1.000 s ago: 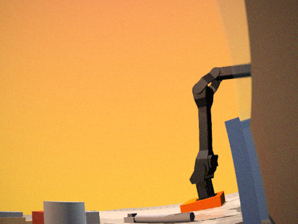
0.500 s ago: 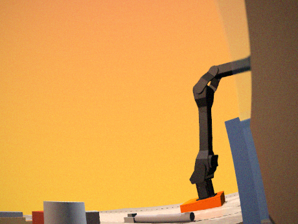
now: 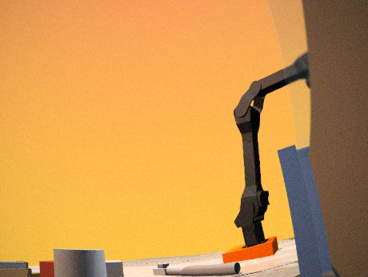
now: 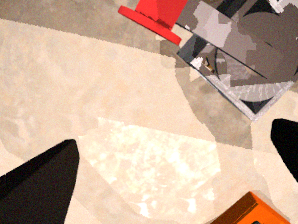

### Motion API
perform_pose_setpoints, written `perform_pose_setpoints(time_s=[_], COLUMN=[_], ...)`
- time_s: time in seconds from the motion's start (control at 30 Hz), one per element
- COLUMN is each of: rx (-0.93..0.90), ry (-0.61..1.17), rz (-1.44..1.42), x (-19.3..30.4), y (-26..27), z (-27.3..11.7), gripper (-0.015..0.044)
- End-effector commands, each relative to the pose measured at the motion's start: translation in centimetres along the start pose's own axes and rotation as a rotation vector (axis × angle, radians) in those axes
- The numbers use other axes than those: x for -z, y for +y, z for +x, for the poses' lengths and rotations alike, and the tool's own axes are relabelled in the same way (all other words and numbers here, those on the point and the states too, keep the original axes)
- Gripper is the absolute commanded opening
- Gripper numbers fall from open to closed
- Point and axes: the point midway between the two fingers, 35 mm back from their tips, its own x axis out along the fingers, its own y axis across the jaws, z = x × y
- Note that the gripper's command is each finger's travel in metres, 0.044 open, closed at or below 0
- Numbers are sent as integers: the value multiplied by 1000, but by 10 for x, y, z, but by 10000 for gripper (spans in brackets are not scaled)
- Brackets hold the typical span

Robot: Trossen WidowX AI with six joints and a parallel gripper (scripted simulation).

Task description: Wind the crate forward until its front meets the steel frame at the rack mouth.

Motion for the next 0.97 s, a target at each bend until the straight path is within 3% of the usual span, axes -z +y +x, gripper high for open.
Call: perform_pose_setpoints(time_s=[0.0,0.23,0.53,0.93], rx=[-43,-48,-33,-33], ry=[-73,-81,-80,-80], rz=[-2,-4,-6,-6], x=[21,14,-28,-29], y=[-10,-17,-117,-119], z=[-43,-44,-42,-42], gripper=[440,440,440,440])
